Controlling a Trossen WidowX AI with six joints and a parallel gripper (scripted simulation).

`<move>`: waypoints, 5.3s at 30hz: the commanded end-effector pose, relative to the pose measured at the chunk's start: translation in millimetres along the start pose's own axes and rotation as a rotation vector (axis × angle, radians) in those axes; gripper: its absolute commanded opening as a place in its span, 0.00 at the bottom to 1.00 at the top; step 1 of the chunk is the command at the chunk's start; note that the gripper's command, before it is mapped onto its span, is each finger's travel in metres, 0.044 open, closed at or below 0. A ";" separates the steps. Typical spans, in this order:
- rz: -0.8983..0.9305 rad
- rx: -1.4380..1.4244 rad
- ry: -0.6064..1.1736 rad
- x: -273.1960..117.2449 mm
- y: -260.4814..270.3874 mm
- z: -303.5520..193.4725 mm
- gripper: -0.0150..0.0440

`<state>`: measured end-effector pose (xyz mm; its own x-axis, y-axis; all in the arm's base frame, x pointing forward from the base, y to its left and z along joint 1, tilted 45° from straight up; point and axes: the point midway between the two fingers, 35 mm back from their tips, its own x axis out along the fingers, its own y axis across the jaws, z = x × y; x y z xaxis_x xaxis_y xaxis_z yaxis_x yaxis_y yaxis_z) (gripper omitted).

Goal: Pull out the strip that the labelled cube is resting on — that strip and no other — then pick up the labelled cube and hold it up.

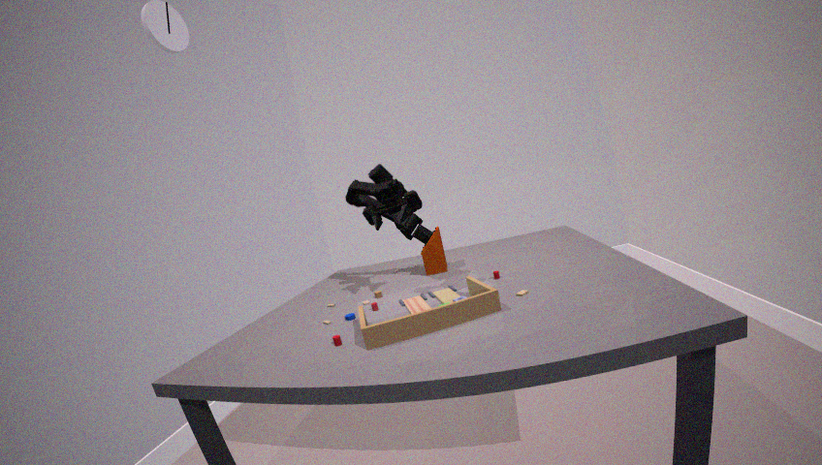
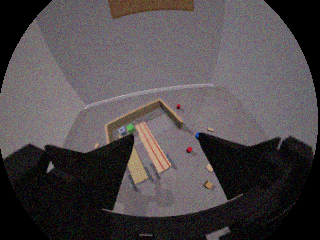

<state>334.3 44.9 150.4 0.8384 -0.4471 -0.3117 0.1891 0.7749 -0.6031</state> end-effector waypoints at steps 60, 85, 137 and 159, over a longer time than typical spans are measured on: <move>0.132 -0.494 0.971 96.4 92.0 -136.3 0.25; 0.131 -0.495 0.971 119.5 87.5 -170.4 0.25; 0.128 -0.496 0.971 130.2 82.9 -191.3 0.25; 0.128 -0.496 0.971 131.6 82.7 -193.0 0.25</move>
<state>361.9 -33.5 -79.9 0.0389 -0.7017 -0.7114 -0.2779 0.6762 -0.6823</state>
